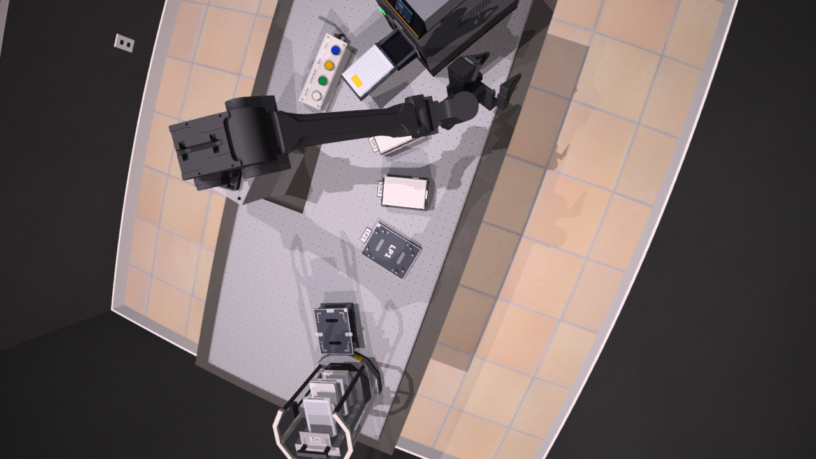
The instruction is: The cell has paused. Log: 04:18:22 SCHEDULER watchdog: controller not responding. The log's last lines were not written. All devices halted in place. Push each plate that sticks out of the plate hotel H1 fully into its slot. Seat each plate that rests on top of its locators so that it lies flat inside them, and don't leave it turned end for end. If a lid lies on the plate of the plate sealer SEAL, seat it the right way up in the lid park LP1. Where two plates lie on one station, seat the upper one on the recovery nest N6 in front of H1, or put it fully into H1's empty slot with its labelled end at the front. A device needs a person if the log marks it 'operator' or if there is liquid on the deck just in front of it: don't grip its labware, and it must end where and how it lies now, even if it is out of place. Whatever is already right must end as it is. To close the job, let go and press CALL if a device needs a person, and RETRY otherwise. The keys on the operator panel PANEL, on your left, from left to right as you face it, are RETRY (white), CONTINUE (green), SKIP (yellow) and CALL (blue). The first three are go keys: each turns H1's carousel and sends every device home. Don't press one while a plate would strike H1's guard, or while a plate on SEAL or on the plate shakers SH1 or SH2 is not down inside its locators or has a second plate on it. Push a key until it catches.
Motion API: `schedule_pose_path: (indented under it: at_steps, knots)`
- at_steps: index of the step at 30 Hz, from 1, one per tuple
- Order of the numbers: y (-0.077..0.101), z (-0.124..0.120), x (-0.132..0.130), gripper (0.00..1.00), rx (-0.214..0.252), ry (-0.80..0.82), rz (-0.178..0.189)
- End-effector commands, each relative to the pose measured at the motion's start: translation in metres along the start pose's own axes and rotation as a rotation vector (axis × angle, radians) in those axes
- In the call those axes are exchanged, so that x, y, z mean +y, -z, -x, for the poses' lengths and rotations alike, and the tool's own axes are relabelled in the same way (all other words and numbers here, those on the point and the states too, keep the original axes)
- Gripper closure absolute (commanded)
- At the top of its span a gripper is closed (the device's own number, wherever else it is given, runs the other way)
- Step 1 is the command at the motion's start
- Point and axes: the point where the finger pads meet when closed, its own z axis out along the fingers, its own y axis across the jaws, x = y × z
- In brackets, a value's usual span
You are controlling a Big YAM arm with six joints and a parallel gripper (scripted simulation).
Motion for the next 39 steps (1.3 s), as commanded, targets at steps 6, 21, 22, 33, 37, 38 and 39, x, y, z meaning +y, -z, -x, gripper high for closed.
schedule_pose_path:
  at_steps: [6,21,22,33,37,38,39]
  knots:
    - [0.000,0.007,-0.004,0.00,-0.010,0.007,-0.006]
    - [0.013,0.019,-0.012,0.00,-0.035,0.026,-0.030]
    - [0.015,0.018,-0.012,0.00,-0.034,0.026,-0.031]
    - [0.032,0.015,-0.002,0.00,-0.033,0.031,-0.031]
    - [0.038,0.014,0.001,0.00,-0.032,0.032,-0.032]
    - [0.040,0.013,0.001,0.00,-0.031,0.032,-0.033]
    - [0.041,0.013,0.002,0.00,-0.031,0.032,-0.033]
